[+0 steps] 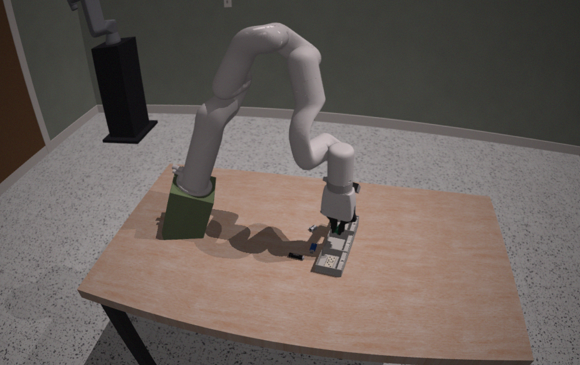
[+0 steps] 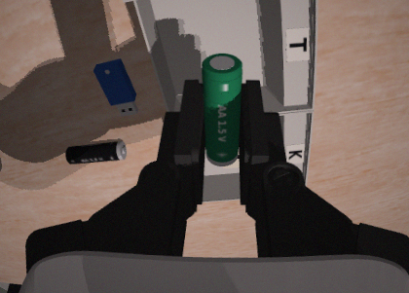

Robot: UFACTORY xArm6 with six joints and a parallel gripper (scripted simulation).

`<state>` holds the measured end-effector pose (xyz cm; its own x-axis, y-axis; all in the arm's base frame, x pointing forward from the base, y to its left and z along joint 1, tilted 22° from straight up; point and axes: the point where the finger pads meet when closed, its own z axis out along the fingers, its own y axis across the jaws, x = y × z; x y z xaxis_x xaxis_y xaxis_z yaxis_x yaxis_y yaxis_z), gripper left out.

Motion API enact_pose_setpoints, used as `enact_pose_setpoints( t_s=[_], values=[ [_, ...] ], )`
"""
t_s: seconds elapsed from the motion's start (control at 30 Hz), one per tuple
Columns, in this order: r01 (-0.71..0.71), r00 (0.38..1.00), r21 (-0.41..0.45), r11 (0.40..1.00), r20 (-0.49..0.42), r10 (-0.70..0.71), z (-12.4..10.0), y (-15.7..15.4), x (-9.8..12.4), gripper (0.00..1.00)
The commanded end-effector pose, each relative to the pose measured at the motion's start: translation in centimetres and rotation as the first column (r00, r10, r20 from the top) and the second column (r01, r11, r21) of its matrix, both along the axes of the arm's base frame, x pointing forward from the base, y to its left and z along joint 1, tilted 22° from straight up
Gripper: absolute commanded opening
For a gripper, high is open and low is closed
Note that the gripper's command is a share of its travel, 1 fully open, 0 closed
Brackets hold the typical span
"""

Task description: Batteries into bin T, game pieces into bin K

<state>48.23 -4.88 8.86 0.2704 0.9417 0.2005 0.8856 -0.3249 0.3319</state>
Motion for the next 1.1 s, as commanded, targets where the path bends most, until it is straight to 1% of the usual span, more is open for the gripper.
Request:
enact_pose_setpoints(
  t_s=[0.0,0.53,0.97,1.07],
  values=[
    [-0.121,0.993,-0.043,0.992,-0.008,0.121,0.1,0.1,0.3,0.00],
    [-0.121,0.993,-0.043,0.992,-0.008,0.121,0.0,0.1,0.2,0.00],
    [-0.121,0.993,-0.043,0.992,-0.008,0.121,-2.4,0.3,1.1,0.00],
    [-0.121,0.993,-0.043,0.992,-0.008,0.121,-2.6,0.3,1.2,0.00]
  ],
)
